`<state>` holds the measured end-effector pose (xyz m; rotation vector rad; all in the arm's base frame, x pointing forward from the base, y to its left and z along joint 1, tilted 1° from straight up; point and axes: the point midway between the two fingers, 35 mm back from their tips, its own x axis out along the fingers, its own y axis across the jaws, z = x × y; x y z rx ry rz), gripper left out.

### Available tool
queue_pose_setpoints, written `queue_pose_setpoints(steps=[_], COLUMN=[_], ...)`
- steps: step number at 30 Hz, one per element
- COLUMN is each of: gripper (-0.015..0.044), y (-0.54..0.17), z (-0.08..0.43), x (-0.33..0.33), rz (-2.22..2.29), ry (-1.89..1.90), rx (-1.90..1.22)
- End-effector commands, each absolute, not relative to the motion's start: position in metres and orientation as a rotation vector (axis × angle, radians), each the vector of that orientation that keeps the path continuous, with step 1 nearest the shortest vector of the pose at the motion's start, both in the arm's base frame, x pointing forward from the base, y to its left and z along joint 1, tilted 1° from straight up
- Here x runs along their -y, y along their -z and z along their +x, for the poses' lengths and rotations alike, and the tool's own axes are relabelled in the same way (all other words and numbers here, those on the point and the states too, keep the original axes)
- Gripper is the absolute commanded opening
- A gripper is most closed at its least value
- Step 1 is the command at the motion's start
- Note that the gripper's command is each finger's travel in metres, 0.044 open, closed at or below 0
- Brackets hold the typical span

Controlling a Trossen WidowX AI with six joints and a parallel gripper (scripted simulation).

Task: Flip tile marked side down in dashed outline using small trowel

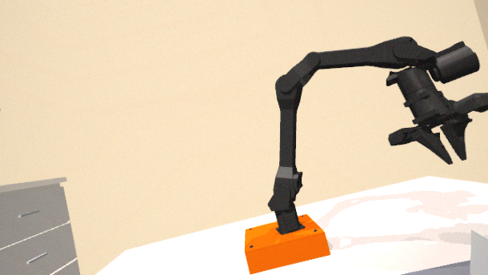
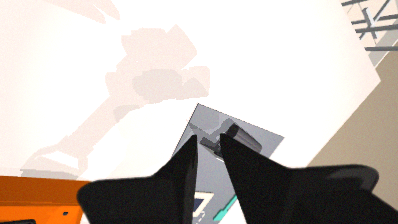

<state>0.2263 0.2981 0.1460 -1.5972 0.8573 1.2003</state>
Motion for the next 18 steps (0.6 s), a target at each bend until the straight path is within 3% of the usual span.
queue_pose_setpoints(steps=[1, 18], gripper=[0.0100, 0.0100], y=[-0.138, -0.093], z=[0.247, 0.334], x=[-0.298, -0.276], rz=[-1.683, -1.953], ry=[-1.315, -1.817], rx=[-0.825, -0.539])
